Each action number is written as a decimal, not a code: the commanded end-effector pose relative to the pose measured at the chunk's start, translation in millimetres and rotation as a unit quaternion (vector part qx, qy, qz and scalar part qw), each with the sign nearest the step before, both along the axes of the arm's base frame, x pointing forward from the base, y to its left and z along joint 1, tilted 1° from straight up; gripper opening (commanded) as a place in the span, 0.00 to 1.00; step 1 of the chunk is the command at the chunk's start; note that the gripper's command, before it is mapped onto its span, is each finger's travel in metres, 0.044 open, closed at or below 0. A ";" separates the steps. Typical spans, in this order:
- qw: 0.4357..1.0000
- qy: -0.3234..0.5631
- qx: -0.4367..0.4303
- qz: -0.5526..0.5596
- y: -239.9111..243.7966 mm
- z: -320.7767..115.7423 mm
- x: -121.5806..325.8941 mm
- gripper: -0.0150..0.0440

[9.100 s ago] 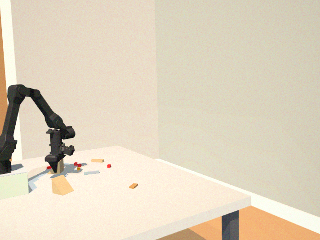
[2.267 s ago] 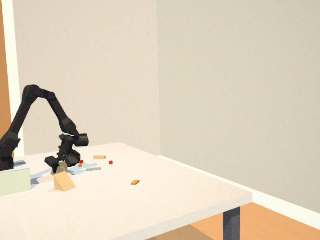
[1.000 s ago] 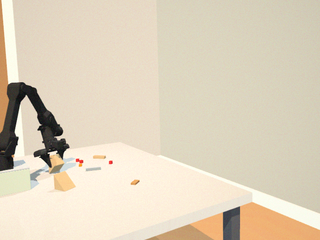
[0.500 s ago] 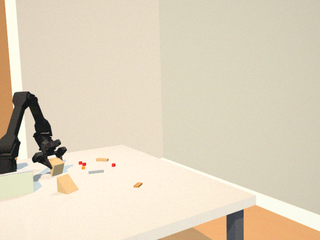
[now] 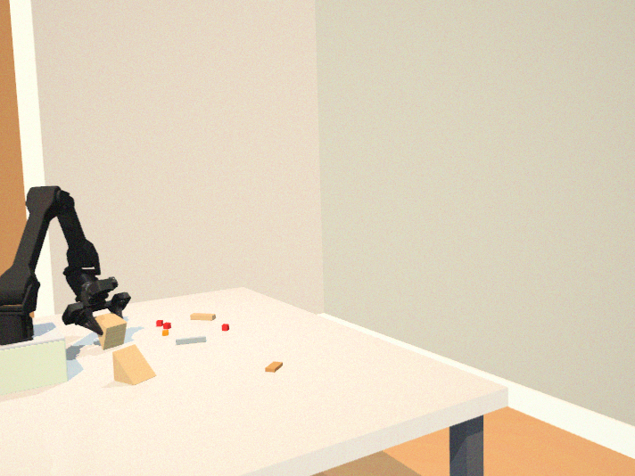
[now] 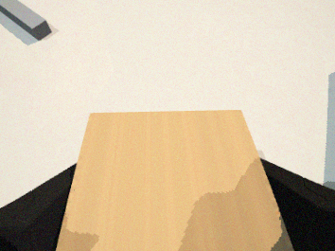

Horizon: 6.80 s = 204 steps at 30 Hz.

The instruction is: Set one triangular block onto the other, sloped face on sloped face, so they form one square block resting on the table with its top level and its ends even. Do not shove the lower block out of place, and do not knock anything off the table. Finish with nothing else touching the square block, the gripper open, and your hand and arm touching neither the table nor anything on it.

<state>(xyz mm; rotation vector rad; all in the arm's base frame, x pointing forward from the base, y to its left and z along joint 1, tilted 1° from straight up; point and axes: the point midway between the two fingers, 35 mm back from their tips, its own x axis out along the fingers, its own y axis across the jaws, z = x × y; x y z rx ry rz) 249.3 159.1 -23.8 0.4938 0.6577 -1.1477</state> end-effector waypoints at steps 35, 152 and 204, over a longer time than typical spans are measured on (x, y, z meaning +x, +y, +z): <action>0.999 0.025 0.017 -0.012 -6.9 89.0 -1.3 1.00; 0.711 0.246 0.652 0.096 2.2 63.7 -3.6 0.25; 0.464 0.308 0.212 0.803 14.0 60.6 -12.5 0.25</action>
